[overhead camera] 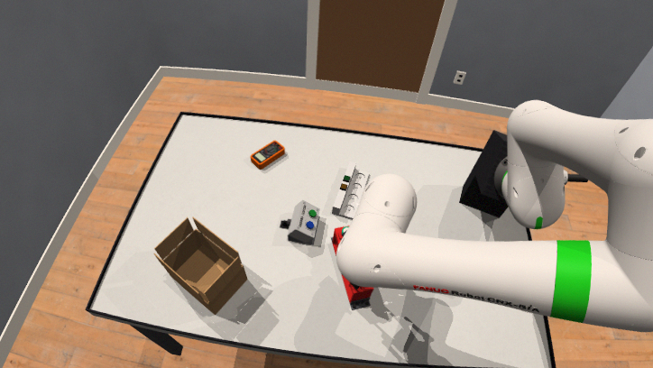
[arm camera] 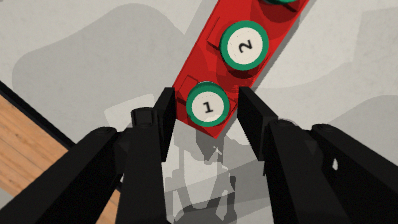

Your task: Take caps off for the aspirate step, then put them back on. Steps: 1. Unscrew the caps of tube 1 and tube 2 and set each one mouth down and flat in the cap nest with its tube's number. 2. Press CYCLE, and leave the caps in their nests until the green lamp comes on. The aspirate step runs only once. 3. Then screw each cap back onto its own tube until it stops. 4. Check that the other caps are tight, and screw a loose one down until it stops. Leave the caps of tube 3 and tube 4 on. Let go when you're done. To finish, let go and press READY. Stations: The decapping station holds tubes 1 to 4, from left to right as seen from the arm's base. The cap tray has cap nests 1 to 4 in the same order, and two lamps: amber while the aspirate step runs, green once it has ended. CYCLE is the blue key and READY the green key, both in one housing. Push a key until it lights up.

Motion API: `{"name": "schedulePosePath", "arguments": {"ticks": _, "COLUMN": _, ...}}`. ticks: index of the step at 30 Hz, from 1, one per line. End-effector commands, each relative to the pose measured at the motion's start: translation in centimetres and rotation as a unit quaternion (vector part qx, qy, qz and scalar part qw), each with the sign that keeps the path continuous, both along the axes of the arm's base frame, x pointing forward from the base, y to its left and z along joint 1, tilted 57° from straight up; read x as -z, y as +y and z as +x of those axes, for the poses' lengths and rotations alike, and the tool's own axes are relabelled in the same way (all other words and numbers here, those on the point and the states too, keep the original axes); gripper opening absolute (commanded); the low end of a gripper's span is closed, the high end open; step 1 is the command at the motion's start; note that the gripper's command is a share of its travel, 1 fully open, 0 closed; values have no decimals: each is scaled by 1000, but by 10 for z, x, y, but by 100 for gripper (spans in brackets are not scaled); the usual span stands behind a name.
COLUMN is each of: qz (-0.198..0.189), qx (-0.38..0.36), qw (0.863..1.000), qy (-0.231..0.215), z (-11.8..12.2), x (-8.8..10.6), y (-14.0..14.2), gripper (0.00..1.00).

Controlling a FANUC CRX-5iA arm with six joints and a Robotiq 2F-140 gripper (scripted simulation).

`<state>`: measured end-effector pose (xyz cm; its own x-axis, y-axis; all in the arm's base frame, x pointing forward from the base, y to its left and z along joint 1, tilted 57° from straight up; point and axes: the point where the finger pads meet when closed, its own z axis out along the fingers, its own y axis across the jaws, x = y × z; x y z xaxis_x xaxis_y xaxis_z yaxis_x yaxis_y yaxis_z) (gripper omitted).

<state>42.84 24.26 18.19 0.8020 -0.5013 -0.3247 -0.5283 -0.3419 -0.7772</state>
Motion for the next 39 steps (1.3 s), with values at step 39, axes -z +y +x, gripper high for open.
{"name": "schedulePosePath", "arguments": {"ticks": 39, "qz": 140, "qx": 270, "qw": 866, "qy": 397, "z": 0, "x": 0, "y": -1, "gripper": 30}}
